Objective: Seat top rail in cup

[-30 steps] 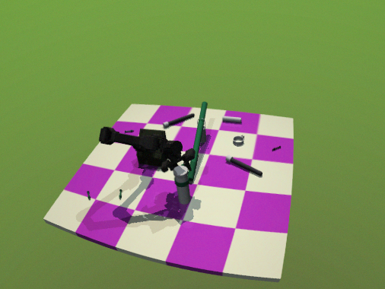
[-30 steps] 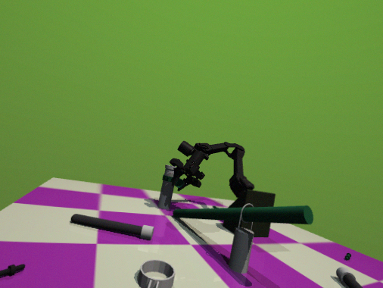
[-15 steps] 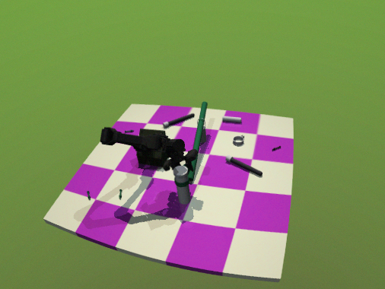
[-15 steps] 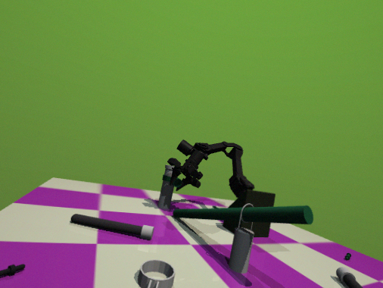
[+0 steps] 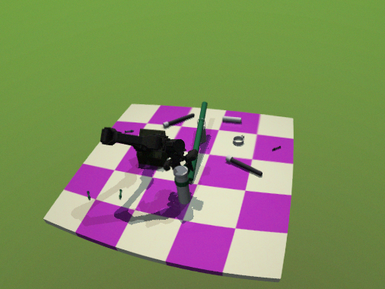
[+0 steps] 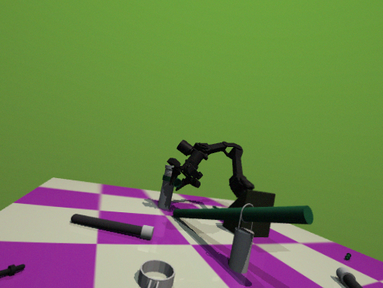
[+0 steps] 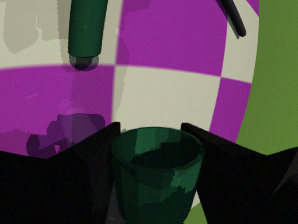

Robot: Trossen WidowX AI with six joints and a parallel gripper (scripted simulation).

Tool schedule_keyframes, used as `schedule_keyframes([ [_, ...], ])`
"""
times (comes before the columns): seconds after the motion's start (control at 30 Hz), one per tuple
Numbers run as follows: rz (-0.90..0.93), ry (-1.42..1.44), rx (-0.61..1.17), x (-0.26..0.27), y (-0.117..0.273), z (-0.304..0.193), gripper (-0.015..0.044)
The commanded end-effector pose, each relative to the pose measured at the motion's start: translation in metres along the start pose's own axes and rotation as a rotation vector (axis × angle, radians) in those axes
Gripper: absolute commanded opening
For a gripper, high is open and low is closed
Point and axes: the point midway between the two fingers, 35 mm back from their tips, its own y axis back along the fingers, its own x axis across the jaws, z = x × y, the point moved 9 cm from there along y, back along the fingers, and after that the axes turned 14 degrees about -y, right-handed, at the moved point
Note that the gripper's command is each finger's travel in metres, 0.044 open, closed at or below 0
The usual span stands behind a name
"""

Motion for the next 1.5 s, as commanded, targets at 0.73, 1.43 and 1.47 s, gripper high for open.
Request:
schedule_keyframes([
  [0.73, 0.002, 0.006, -0.004, 0.000, 0.001, 0.001, 0.0289],
  [1.43, 0.006, -0.003, -0.010, -0.008, 0.031, 0.043, 0.0440],
  [1.47, 0.009, -0.034, -0.013, -0.009, 0.032, 0.045, 0.0440],
])
